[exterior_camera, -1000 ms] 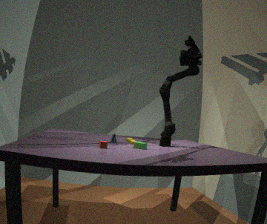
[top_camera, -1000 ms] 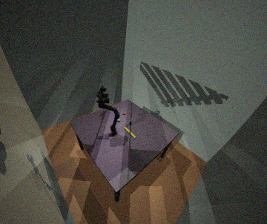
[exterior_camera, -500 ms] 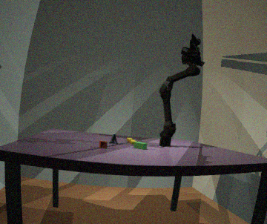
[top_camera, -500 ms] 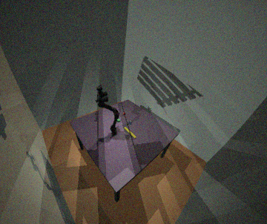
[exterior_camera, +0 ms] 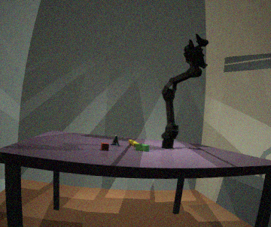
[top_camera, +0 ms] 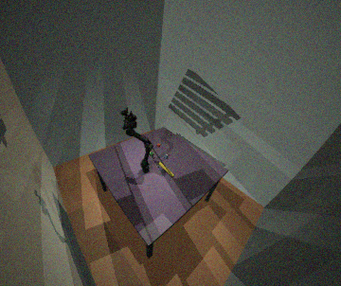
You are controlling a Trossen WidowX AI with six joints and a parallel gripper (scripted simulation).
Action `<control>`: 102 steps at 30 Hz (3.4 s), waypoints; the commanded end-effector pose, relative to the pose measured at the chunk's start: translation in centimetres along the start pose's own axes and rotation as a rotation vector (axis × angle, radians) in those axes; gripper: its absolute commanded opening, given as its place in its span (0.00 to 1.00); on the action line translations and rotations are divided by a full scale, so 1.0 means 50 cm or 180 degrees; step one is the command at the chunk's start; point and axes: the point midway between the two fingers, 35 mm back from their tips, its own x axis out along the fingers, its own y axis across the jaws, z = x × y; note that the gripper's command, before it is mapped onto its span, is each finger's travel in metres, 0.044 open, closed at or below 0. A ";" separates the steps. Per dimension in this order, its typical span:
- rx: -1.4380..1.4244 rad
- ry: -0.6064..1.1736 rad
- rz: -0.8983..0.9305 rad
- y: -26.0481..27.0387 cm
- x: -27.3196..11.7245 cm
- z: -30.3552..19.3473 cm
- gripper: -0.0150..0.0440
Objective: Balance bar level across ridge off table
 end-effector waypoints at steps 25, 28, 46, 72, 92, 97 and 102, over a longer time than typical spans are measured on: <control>-0.2651 0.0089 -0.0305 -0.196 0.110 -0.039 0.79; -0.2933 0.0137 -0.0367 -0.224 0.120 -0.038 0.79; -0.4160 0.0303 -0.0914 -0.391 0.162 0.011 0.79; -0.6035 0.1581 -0.1740 -0.688 0.145 0.127 0.79; -0.6795 0.3095 -0.2343 -0.892 0.036 0.261 0.79; -0.6862 0.3536 -0.2472 -0.935 -0.006 0.297 0.79; -0.6872 0.3990 -0.2583 -0.974 -0.052 0.333 0.79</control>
